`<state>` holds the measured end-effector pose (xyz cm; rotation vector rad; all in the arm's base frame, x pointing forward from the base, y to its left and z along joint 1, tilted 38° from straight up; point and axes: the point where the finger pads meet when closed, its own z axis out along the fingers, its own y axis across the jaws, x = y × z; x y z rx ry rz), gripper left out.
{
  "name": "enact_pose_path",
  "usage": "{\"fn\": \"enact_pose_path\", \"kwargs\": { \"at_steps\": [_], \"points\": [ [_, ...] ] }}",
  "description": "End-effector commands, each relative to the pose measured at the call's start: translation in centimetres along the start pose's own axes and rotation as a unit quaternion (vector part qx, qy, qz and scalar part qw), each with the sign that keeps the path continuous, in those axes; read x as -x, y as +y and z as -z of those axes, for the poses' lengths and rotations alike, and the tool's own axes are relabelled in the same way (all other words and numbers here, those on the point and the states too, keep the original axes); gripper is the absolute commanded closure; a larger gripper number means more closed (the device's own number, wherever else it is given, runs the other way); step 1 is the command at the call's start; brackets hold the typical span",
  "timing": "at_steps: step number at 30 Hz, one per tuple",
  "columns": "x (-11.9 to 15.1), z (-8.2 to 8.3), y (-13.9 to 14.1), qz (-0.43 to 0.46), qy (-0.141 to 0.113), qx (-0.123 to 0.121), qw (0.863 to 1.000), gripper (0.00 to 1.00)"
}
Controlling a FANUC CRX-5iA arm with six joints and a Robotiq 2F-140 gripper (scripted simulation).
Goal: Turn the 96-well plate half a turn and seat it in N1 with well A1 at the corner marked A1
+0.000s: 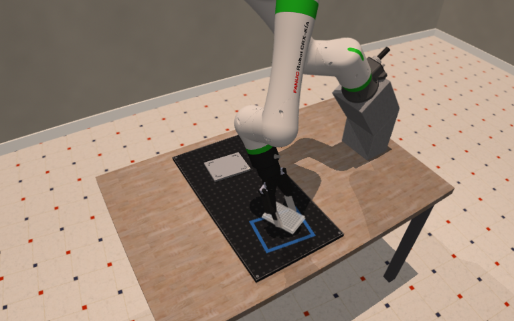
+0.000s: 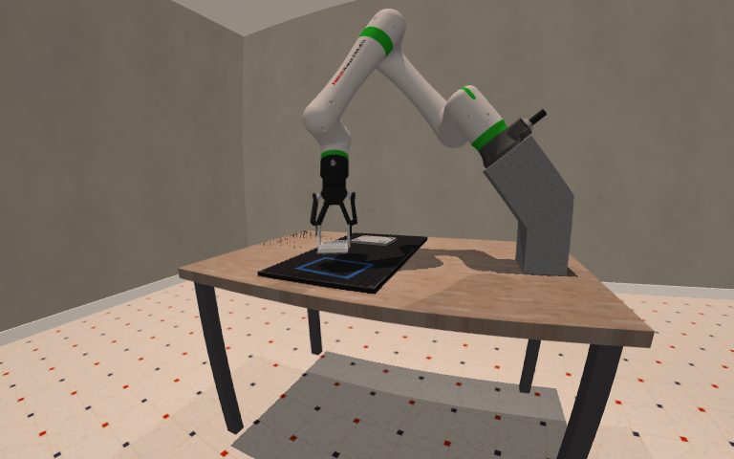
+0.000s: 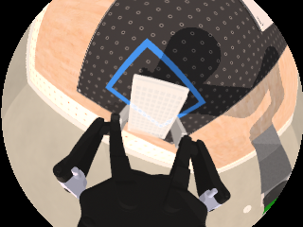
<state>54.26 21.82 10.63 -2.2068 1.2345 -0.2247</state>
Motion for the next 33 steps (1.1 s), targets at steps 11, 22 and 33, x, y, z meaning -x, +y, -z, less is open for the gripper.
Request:
{"fn": "enact_pose_path", "kwargs": {
  "at_steps": [11,22,33],
  "points": [
    [-0.3,-0.7,0.0,0.0,0.0,0.0,1.0,1.0],
    [-0.6,-1.4,0.0,0.0,0.0,0.0,1.0,1.0],
    [-0.9,-1.9,0.0,0.0,0.0,0.0,1.0,1.0]
  ]
}}
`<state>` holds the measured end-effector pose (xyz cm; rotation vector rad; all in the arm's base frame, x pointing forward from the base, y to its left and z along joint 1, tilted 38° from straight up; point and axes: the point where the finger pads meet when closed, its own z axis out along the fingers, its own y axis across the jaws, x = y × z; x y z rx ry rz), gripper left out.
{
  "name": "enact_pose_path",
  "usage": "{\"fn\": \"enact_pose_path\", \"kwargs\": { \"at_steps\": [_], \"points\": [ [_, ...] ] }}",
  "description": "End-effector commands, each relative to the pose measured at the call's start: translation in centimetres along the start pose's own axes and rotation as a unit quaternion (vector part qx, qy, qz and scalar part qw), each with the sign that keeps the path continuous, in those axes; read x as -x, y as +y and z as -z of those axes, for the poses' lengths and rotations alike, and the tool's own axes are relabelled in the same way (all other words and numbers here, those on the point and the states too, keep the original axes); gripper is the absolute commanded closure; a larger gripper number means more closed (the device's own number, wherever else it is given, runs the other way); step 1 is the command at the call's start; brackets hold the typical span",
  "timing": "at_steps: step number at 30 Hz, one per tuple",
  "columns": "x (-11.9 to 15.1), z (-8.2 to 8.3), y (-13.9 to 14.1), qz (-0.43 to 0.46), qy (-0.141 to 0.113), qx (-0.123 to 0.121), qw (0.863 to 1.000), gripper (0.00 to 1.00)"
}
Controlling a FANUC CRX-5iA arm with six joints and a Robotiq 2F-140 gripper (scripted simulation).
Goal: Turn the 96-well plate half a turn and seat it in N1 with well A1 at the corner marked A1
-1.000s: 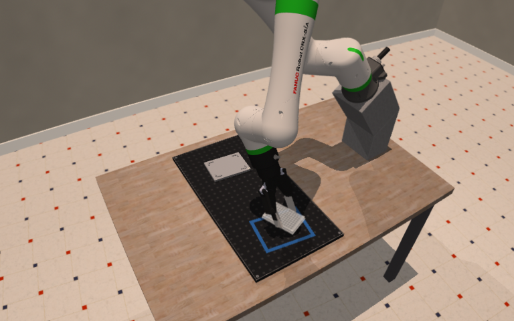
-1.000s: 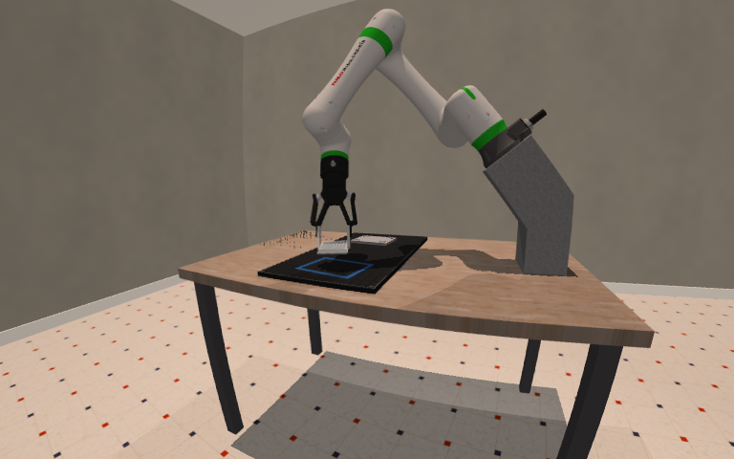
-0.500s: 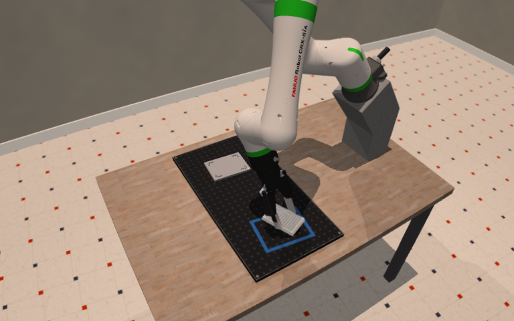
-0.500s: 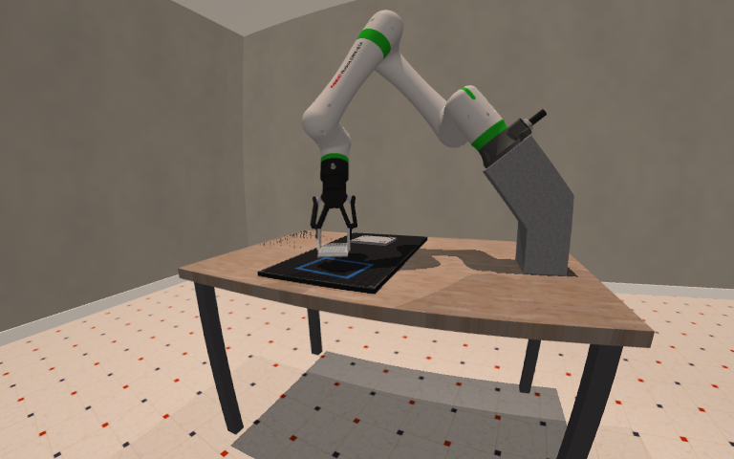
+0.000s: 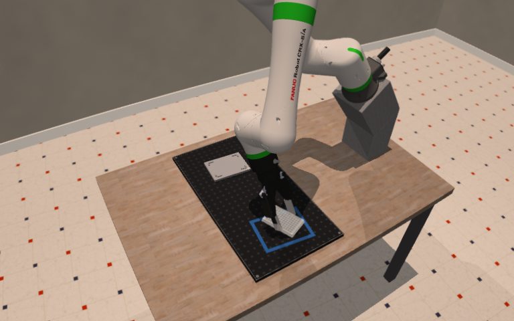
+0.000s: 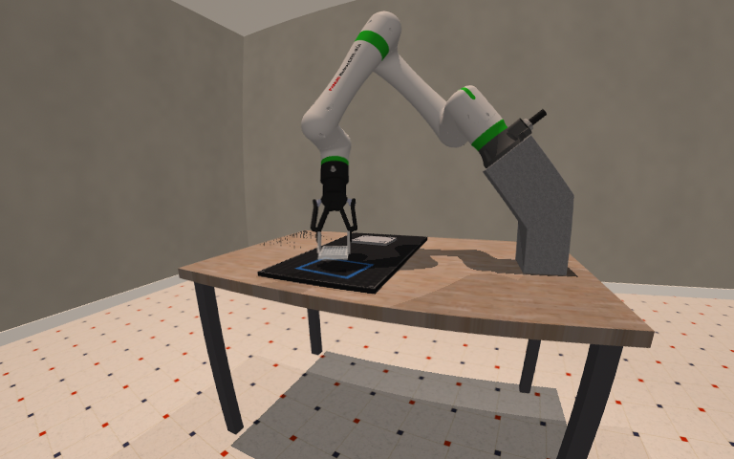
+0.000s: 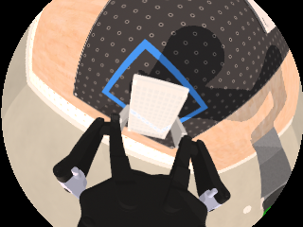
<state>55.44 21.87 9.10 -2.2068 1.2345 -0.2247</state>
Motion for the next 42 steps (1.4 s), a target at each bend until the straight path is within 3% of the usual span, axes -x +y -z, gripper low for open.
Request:
{"fn": "enact_pose_path", "kwargs": {
  "at_steps": [1,42],
  "points": [
    [-0.1,-0.2,0.0,0.0,0.0,0.0,1.0,1.0],
    [-1.1,-2.3,0.0,0.0,0.0,0.0,1.0,1.0]
  ]
}}
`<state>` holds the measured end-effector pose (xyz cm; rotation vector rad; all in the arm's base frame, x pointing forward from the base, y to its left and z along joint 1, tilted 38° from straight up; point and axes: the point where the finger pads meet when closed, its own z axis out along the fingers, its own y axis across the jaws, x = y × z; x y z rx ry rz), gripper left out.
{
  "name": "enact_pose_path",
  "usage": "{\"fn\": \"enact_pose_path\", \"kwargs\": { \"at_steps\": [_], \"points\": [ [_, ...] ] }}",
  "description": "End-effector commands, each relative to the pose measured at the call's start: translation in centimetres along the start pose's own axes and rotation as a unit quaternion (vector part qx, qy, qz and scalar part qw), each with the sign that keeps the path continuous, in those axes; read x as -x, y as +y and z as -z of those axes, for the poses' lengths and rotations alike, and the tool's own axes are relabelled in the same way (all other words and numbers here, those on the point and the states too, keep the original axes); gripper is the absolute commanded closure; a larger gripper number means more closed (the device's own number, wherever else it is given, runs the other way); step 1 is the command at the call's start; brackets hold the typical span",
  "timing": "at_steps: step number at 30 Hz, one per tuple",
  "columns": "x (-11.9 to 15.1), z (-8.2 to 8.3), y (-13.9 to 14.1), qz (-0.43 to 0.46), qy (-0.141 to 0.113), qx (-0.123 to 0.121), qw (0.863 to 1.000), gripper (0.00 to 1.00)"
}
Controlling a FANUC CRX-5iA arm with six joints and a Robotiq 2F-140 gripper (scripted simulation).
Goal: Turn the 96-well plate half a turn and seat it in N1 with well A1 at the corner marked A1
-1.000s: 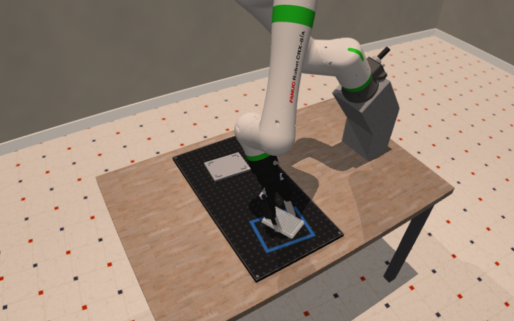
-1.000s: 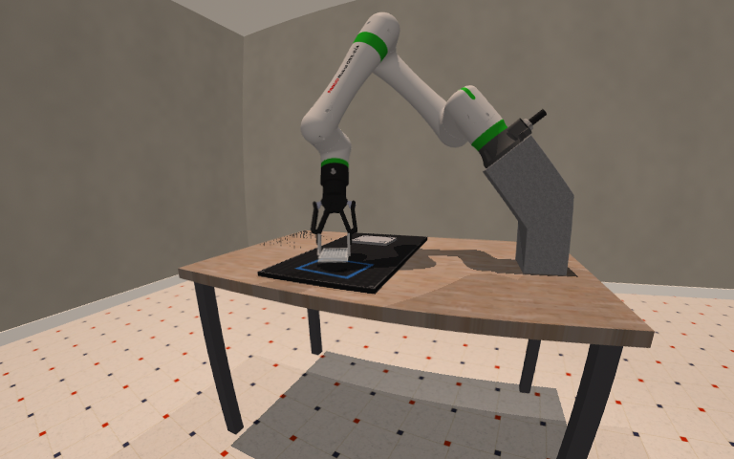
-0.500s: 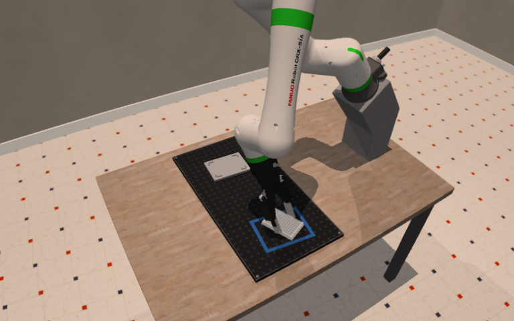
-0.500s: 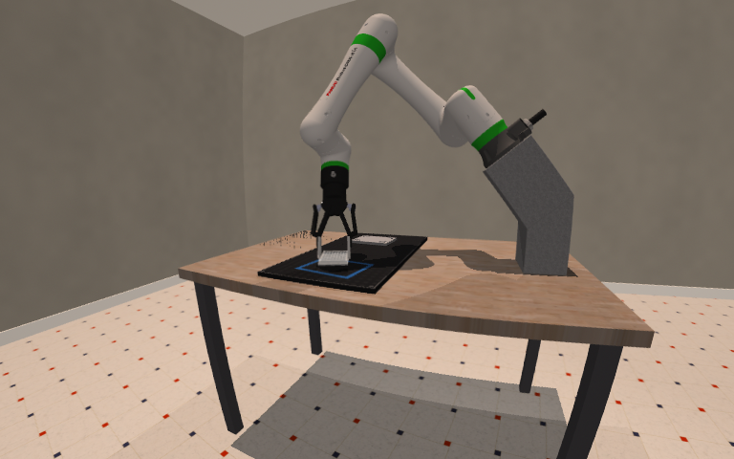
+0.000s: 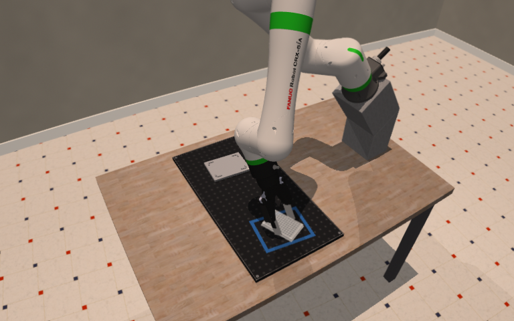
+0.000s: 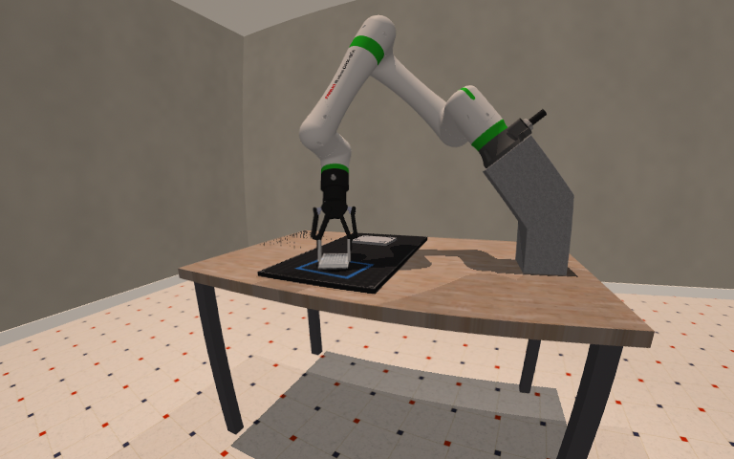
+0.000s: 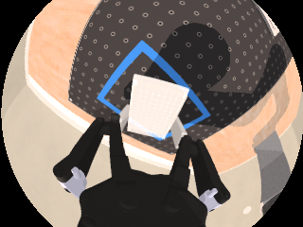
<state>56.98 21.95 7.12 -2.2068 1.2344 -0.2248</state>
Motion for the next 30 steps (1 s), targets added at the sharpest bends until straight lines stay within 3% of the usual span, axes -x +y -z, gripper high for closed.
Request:
{"fn": "enact_pose_path", "kwargs": {
  "at_steps": [1,28,29,30],
  "points": [
    [-0.07,-0.14,-0.02,0.0,0.0,0.0,1.0,1.0],
    [-0.52,-1.12,-0.02,0.0,0.0,0.0,1.0,1.0],
    [-0.52,-1.12,-0.02,0.0,0.0,0.0,1.0,0.0],
    [-0.52,-1.12,-0.02,0.0,0.0,0.0,1.0,0.0]
  ]
}}
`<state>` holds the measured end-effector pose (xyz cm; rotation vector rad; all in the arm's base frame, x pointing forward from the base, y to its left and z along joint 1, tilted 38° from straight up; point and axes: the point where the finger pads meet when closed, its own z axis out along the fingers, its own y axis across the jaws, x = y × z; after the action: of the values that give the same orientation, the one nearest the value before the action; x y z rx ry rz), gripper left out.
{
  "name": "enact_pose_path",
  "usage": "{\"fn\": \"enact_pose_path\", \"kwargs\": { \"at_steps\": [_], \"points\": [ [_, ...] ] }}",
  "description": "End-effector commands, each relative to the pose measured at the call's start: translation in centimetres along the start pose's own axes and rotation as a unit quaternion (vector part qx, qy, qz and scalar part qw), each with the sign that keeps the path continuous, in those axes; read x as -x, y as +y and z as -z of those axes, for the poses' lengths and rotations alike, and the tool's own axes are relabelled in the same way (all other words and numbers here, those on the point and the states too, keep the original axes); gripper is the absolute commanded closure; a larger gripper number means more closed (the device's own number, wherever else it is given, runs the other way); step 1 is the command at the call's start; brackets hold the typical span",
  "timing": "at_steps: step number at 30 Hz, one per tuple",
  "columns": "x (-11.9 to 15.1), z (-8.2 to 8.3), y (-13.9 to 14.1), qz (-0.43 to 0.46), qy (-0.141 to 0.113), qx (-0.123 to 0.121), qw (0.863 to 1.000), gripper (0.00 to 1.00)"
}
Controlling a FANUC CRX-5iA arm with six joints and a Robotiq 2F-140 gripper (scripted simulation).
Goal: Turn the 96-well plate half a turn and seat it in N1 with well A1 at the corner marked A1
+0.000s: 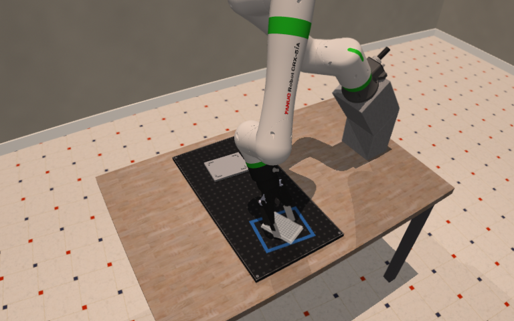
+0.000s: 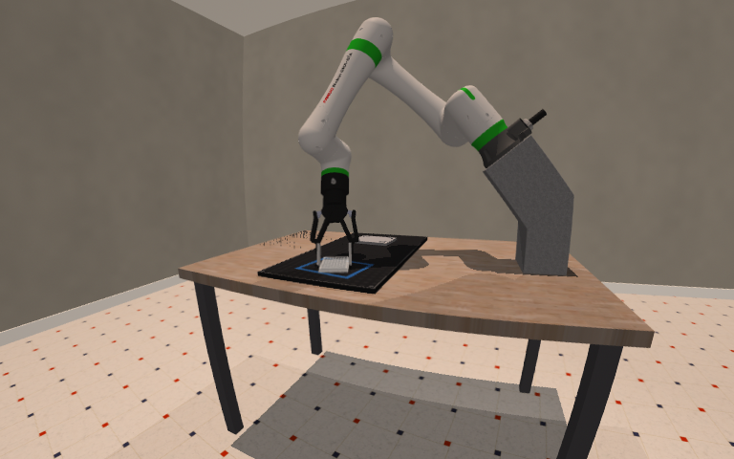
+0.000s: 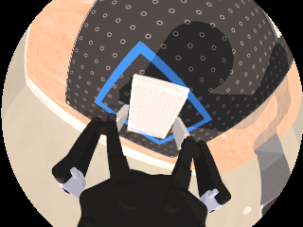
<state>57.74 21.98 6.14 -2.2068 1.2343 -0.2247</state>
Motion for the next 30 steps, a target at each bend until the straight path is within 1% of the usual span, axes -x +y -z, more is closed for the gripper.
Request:
{"fn": "enact_pose_path", "kwargs": {
  "at_steps": [1,21,30],
  "points": [
    [0.0,0.0,0.0,0.0,0.0,0.0,1.0,0.0],
    [0.0,0.0,0.0,0.0,0.0,0.0,1.0,0.0],
    [1.0,2.2,0.0,0.0,0.0,0.0,1.0,0.0]
  ]
}}
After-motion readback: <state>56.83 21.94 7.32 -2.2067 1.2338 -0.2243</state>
